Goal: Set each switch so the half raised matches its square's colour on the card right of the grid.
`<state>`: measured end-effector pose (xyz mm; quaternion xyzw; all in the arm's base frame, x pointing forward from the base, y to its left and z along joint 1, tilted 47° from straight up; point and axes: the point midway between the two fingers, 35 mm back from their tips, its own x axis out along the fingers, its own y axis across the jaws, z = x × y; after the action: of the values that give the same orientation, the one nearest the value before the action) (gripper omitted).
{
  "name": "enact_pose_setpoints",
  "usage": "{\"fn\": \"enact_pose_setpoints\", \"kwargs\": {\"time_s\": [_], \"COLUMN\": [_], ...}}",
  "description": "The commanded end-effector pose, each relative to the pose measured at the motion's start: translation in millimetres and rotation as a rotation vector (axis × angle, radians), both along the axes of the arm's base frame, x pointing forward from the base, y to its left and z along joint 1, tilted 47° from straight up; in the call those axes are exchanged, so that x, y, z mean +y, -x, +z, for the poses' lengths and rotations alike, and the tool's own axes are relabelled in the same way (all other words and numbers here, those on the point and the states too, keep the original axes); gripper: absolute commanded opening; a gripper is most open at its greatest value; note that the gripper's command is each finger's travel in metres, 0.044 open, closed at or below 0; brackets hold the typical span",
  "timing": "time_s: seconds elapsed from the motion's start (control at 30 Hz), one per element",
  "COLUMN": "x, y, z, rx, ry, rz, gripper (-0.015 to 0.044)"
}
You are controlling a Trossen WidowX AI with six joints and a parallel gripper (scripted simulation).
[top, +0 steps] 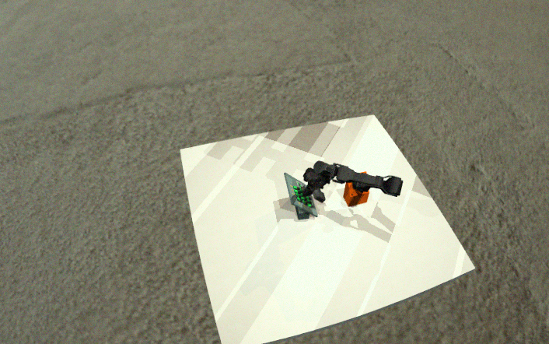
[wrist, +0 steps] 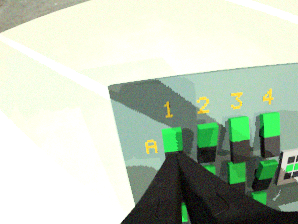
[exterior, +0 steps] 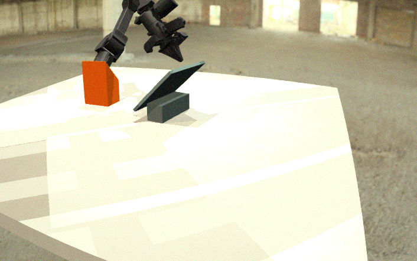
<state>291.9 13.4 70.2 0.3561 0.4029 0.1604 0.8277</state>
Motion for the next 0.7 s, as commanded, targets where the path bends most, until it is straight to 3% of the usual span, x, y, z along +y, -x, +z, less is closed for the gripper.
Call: {"fn": "enact_pose_setpoints", "kwargs": {"time_s": [0.0,0.67], "x": [5.6,13.7], "y": [-4.8,-14.5], "z": [-5.7,-13.8], "rx": [0.006,0.006], "ry": [-0.003,-0.003], "rz": [0.000,0.000], "gripper": [0.0000,0.0000]}}
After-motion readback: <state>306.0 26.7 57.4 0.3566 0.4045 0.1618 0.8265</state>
